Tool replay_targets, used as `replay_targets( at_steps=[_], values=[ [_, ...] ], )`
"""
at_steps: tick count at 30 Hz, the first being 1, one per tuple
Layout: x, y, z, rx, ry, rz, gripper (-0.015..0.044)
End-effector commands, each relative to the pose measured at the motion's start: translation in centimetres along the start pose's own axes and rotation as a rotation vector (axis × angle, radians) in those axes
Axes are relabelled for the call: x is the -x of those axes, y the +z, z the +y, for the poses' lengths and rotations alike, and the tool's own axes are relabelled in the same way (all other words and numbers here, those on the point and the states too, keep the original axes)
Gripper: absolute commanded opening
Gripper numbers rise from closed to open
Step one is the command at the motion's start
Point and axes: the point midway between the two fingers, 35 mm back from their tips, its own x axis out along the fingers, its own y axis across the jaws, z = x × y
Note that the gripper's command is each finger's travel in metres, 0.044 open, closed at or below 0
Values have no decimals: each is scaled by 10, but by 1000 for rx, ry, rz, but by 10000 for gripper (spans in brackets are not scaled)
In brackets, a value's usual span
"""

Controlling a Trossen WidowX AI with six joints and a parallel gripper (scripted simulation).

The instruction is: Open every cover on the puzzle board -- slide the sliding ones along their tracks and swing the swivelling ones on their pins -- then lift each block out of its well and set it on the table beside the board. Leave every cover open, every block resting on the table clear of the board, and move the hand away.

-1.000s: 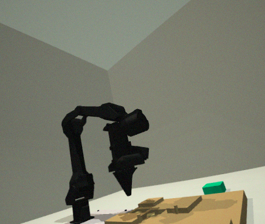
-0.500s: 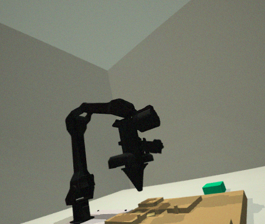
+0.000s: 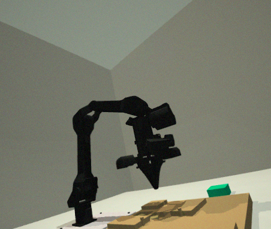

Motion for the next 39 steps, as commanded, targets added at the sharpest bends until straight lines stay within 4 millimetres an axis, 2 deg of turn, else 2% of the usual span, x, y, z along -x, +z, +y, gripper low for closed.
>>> replay_targets(
  at_steps=[1, 5, 7, 39],
  values=[
    [4, 10, 44, -767, 15, -4, 0],
    [4, 11, 52, -979, 17, -2, 0],
    [4, 11, 53, -1022, 17, -1, 0],
    [4, 11, 53, -1022, 17, -1, 0]
  ],
)
